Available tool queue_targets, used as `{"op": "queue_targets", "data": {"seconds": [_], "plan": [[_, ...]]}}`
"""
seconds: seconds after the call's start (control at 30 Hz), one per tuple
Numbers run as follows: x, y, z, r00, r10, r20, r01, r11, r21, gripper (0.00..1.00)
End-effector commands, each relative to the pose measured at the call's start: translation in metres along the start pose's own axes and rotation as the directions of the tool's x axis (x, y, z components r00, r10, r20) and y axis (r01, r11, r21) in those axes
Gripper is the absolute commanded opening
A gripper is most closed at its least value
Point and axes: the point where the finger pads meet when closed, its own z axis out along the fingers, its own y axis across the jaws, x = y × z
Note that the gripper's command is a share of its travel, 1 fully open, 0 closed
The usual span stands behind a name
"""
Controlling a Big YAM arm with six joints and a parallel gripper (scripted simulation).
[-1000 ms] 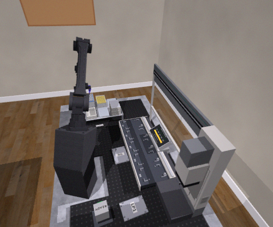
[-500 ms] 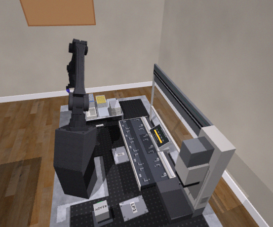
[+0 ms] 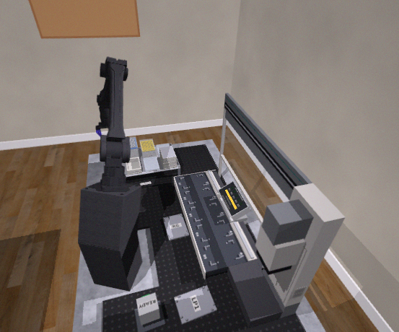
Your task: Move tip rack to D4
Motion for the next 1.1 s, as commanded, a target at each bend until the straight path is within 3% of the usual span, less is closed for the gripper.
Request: {"op": "queue_targets", "data": {"seconds": [0.0,0.6,0.67,0.73,1.07], "plan": [[-0.018,0.000,-0.021,0.999,0.014,0.043,-0.014,1.000,-0.003,1.00],[-0.018,0.000,-0.021,0.999,0.014,0.043,-0.014,1.000,-0.003,1.00],[-0.011,-0.023,-0.027,0.999,0.014,0.031,-0.014,1.000,0.001,1.00],[-0.022,-0.035,-0.035,0.998,0.020,0.055,-0.020,1.000,0.002,1.00],[-0.020,-0.074,-0.032,0.999,0.017,0.051,-0.017,1.000,0.005,1.00]]}}
